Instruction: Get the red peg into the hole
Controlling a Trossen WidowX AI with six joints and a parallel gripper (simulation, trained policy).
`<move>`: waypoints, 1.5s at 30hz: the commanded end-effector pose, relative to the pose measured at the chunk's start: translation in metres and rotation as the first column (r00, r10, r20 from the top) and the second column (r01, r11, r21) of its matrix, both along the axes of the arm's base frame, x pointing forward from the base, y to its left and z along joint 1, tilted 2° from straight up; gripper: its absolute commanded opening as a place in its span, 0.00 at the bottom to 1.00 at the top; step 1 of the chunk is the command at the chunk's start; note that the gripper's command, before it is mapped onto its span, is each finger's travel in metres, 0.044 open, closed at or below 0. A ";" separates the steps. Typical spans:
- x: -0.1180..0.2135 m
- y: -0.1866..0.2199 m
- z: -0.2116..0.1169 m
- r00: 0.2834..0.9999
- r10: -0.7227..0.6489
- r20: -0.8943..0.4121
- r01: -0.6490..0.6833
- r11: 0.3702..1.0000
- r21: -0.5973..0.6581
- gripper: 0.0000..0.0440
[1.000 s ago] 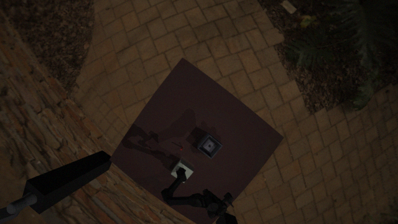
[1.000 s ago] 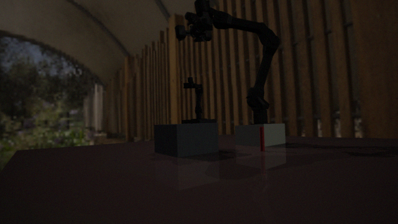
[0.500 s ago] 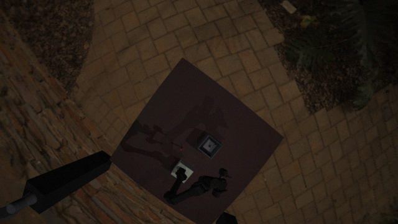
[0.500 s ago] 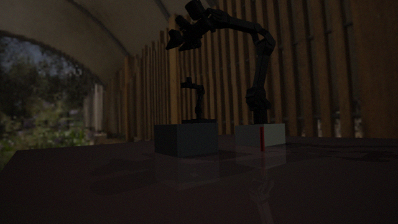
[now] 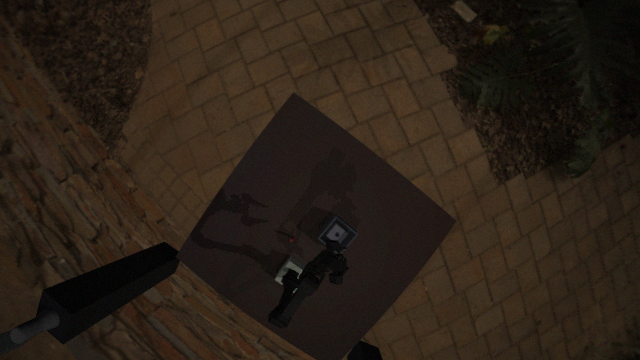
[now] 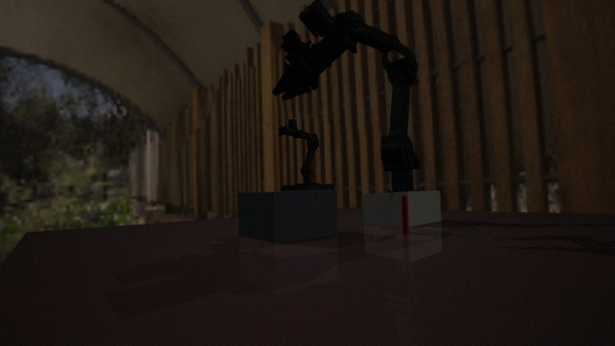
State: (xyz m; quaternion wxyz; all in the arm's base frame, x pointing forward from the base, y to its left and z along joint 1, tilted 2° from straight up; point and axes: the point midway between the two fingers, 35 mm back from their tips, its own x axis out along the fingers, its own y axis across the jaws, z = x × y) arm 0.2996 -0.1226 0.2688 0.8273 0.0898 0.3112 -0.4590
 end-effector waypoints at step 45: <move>-0.099 0.198 -0.228 0.881 -0.016 -0.472 0.256 0.857 0.448 1.00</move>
